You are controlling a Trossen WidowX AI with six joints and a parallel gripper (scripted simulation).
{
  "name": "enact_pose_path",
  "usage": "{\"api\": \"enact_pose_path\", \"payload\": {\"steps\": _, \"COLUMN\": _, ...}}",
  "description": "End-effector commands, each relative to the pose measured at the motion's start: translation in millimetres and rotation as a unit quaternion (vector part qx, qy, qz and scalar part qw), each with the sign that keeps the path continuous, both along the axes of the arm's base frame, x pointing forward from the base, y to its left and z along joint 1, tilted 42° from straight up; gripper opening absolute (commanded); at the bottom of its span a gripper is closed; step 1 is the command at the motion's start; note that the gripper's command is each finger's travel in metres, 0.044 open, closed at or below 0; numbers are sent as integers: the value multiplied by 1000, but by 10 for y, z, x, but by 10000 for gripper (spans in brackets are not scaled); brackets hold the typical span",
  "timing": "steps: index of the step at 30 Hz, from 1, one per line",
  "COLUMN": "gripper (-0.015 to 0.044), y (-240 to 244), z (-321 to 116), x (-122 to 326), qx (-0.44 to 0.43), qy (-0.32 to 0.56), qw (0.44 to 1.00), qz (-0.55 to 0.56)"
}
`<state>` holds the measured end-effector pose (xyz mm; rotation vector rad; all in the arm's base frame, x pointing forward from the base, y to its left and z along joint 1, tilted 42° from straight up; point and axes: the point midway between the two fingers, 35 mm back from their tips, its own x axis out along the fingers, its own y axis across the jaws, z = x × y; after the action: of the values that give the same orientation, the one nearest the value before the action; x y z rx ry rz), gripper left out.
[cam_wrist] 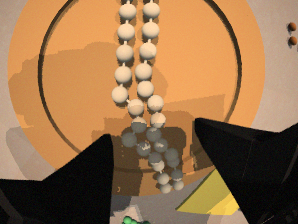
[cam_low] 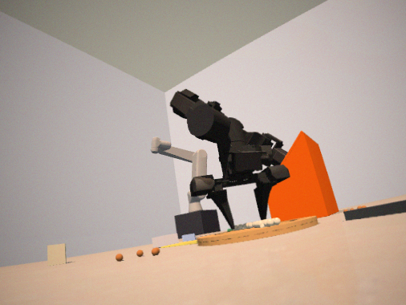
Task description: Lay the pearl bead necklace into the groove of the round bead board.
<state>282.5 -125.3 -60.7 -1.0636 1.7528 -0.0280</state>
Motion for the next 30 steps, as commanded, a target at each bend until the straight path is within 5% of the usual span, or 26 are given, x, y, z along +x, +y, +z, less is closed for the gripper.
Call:
{"api": "enact_pose_path", "payload": {"steps": 1, "gripper": 153, "y": 1, "z": 6, "x": 4, "qx": 0, "qy": -1, "qw": 1000, "qz": 0}}
{"api": "enact_pose_path", "payload": {"steps": 7, "gripper": 0, "y": 1, "z": 6, "x": 4, "qx": 0, "qy": -1, "qw": 1000, "qz": 0}}
{"api": "enact_pose_path", "payload": {"steps": 30, "gripper": 0, "y": 1, "z": 6, "x": 4, "qx": 0, "qy": -1, "qw": 1000, "qz": 0}}
